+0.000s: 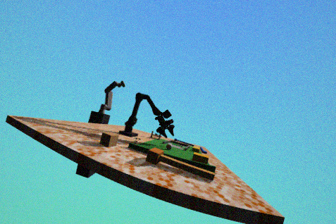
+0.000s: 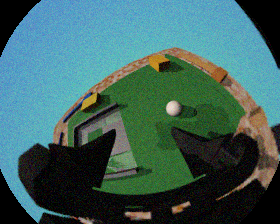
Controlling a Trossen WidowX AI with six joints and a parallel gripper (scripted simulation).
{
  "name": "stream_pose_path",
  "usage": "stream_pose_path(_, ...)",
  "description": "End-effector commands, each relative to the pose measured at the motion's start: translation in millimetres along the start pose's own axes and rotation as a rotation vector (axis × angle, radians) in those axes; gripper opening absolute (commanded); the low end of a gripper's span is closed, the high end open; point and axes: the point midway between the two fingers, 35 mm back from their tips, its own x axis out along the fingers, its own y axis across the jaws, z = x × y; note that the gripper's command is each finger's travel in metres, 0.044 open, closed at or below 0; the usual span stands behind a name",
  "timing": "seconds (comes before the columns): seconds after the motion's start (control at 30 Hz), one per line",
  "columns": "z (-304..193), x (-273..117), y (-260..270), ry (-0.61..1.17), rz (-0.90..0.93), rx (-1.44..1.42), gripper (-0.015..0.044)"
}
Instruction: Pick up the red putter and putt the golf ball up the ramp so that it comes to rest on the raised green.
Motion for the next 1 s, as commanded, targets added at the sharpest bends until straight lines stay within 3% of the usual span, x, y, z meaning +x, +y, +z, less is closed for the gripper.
stream_pose_path(0.0,-23.4,-8.7,49.6,0.089,0.085,-0.283,0.044)
stream_pose_path(0.43,-143.1,-85.8,184.3,0.321,0.443,-1.23,0.044)
stream_pose_path(0.83,-249.6,-174.5,197.4,0.604,0.792,-2.011,0.044)
stream_pose_path(0.97,-256.2,-179.8,197.0,0.623,0.814,-2.055,0.044)
